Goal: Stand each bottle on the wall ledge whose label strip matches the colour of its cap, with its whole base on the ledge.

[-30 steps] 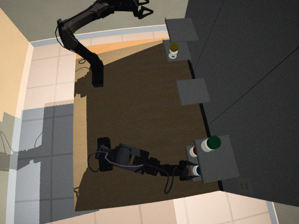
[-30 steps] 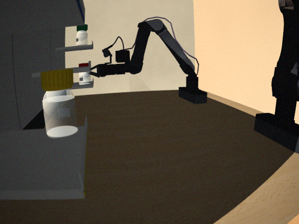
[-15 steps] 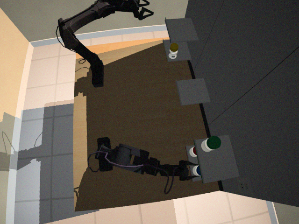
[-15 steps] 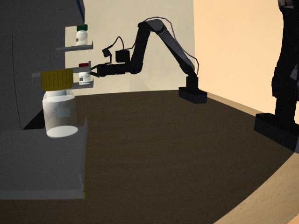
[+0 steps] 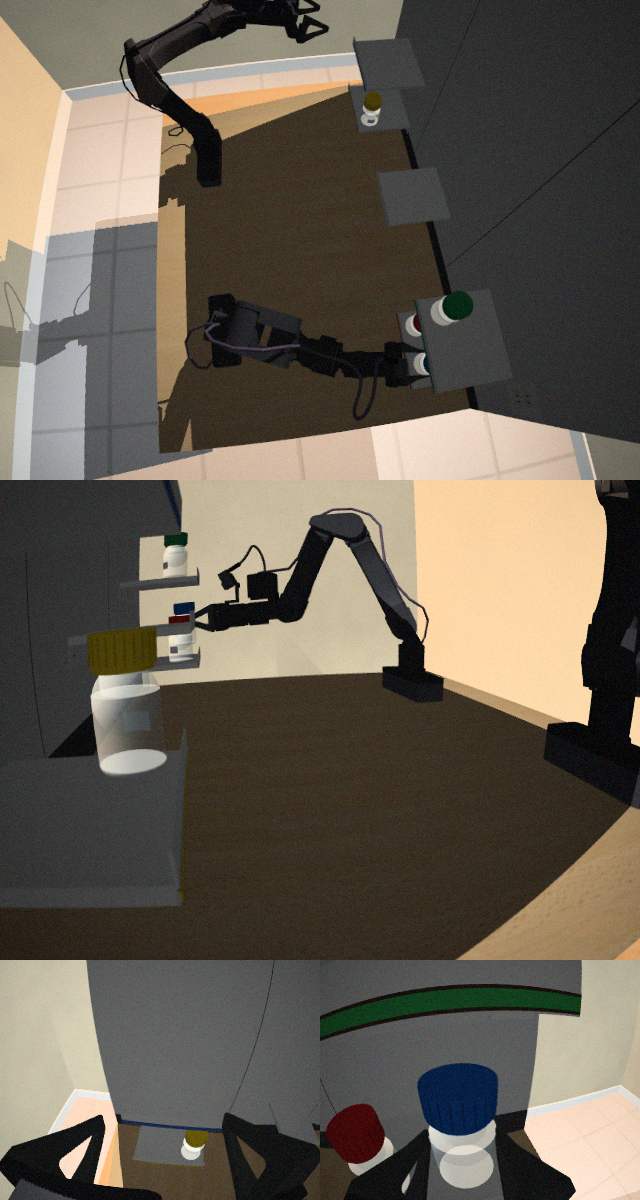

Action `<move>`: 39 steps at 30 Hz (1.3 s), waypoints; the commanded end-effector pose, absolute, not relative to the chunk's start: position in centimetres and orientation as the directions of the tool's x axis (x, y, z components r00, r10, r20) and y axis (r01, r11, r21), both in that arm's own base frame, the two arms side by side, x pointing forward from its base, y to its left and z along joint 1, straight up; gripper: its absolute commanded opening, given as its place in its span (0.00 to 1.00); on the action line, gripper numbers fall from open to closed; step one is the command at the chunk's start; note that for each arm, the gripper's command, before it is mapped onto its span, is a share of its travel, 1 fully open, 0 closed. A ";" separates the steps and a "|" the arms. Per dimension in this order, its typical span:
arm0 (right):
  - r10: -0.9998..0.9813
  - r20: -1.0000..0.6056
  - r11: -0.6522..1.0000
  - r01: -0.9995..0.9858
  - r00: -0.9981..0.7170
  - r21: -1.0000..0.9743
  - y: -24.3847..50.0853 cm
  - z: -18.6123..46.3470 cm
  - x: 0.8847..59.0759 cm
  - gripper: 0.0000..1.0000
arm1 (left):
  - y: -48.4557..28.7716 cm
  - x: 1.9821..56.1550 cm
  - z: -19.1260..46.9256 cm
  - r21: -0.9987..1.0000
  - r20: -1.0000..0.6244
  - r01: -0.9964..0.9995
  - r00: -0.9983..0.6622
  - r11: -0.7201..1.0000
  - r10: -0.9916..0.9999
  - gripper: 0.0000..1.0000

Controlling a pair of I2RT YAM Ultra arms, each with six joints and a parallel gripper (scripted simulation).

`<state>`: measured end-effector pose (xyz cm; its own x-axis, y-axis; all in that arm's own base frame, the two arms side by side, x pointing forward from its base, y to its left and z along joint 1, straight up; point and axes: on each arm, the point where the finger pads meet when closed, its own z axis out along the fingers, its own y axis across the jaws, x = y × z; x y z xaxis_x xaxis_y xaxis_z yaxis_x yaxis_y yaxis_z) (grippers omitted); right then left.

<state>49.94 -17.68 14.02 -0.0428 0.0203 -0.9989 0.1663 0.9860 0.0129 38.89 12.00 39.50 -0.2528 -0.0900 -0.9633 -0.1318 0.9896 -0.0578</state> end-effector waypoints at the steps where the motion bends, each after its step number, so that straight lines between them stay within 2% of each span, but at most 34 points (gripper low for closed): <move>1: -0.009 -1.000 0.987 0.161 0.019 -0.006 -18.0 18.7 50.1 0.49 | 11.9 38.6 40.4 -0.047 -0.967 -0.129 -0.243 0.991 -0.078 1.00; 39: -0.005 -1.000 0.984 0.177 0.010 -0.003 -18.0 18.3 46.8 0.49 | 11.9 38.6 40.4 -0.047 -0.967 -0.129 -0.243 0.991 -0.078 1.00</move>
<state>47.61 -17.38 14.42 -0.0888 0.0435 -0.9951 0.1705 0.9850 0.0278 38.89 12.00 39.50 -0.2528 -0.0900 -0.9633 -0.1318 0.9896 -0.0578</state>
